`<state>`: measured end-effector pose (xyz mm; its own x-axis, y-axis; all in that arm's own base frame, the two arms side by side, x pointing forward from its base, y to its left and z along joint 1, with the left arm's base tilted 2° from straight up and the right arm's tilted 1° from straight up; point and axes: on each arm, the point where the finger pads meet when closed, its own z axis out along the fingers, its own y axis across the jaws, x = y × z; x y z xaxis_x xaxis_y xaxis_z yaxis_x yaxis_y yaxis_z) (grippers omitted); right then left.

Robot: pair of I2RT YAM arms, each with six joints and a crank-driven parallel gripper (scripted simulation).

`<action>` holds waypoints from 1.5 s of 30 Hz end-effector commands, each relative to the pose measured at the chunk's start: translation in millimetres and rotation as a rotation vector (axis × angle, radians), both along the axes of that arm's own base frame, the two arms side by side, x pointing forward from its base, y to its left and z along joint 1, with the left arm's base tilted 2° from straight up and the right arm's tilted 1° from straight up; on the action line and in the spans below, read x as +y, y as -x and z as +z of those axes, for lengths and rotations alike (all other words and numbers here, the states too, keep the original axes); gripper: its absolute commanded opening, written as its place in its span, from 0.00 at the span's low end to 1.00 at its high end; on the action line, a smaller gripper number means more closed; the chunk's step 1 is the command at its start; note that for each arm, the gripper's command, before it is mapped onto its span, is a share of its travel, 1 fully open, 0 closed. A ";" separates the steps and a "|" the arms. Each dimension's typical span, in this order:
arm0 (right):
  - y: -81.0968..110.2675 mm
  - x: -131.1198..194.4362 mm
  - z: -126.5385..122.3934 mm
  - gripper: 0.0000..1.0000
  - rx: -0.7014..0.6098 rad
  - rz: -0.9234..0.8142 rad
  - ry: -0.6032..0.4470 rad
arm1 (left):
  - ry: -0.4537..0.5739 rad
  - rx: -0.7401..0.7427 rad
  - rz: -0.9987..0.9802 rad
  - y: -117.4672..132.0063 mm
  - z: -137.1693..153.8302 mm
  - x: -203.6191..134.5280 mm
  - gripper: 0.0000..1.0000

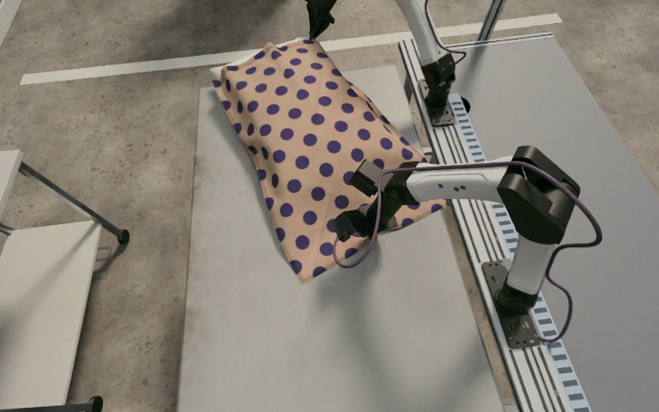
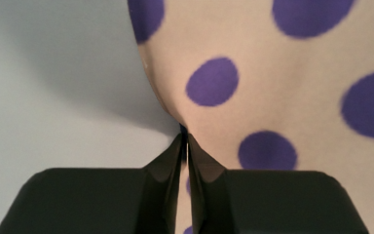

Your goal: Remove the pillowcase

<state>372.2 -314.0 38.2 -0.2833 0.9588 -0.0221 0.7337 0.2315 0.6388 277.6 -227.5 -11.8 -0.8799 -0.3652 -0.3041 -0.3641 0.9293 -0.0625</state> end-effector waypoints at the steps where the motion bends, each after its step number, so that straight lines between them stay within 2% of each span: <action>1: -9.3 -0.4 22.0 0.01 -0.037 0.010 0.051 | -0.081 0.072 -0.002 16.9 -21.2 20.4 0.04; 45: -9.3 -0.4 22.0 0.01 -0.037 0.010 0.051 | -0.077 0.076 -0.002 17.3 -20.3 19.7 0.01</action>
<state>372.2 -314.0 38.2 -0.2833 0.9588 -0.0221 0.7337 0.2315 0.6388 277.1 -226.3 -11.9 -0.8801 -0.3642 -0.3045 -0.3648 0.9293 -0.0573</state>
